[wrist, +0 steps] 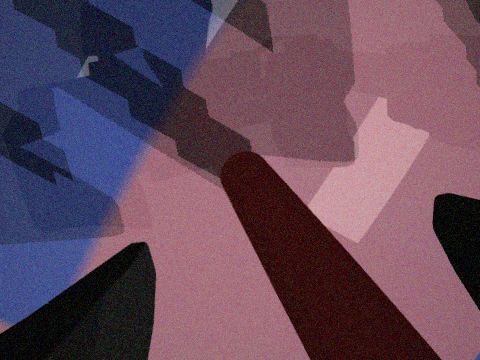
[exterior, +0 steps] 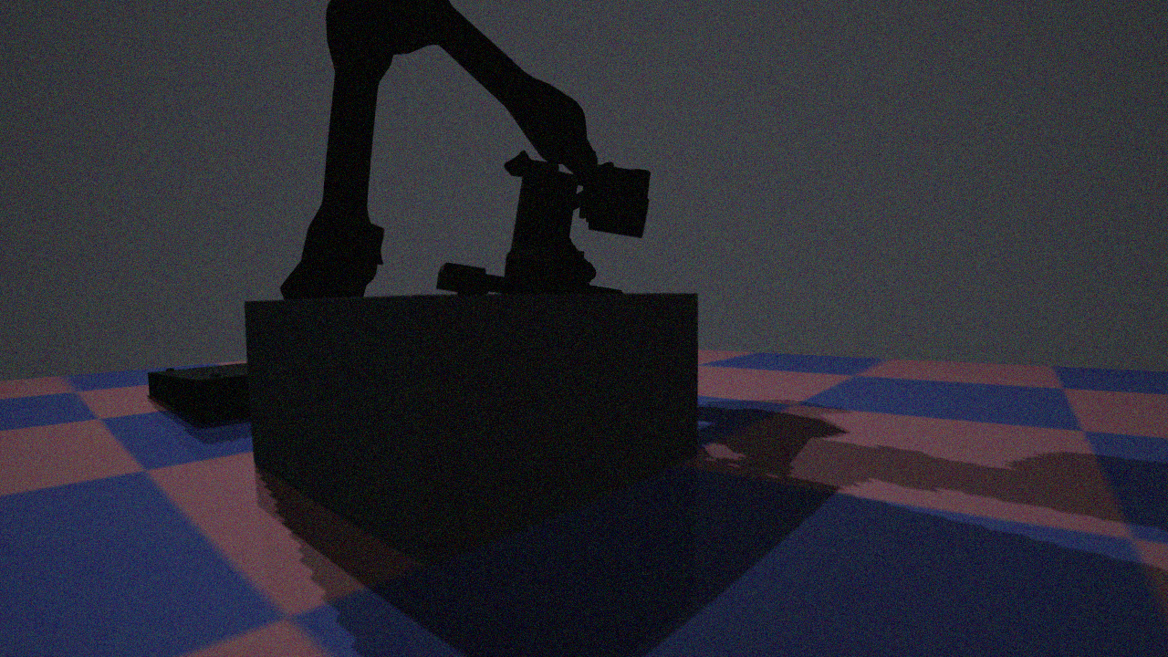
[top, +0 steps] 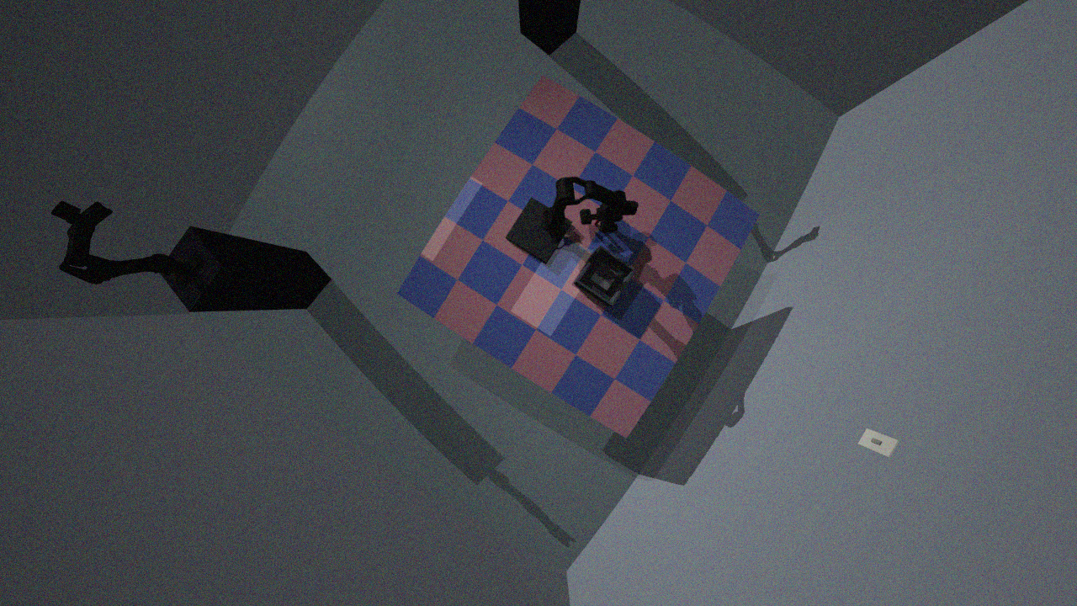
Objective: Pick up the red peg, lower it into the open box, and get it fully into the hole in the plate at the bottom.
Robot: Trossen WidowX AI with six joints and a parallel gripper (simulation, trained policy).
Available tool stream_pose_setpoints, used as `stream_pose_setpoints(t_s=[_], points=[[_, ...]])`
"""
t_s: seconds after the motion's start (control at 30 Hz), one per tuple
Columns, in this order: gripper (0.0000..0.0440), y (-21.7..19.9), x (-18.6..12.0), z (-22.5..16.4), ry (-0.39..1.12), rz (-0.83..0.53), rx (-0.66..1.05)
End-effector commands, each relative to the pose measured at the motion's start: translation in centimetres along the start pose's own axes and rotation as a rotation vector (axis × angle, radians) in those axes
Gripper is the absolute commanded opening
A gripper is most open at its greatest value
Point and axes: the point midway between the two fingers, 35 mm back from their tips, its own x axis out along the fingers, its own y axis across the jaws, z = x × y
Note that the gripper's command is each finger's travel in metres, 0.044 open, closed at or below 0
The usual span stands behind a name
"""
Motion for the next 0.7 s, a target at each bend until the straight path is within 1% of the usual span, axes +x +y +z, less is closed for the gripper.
stream_pose_setpoints(t_s=[0.0, 0.27, 0.33, 0.4, 0.43, 0.67], points=[[0.0295, -0.1, 1.3, 0.4, -0.02, -0.005, 0.01], [0.0086, -0.3, 2.3, 0.9, -0.032, -0.04, 0.034], [0.0042, -0.4, 2.4, 1.0, -0.034, -0.055, 0.039], [0.0007, -0.5, 2.5, 1.1, -0.037, -0.07, 0.045], [0.0, -0.5, 2.5, 1.1, -0.038, -0.077, 0.047], [0.0, 0.0, -0.2, 2.3, -0.105, -0.058, 0.041]])
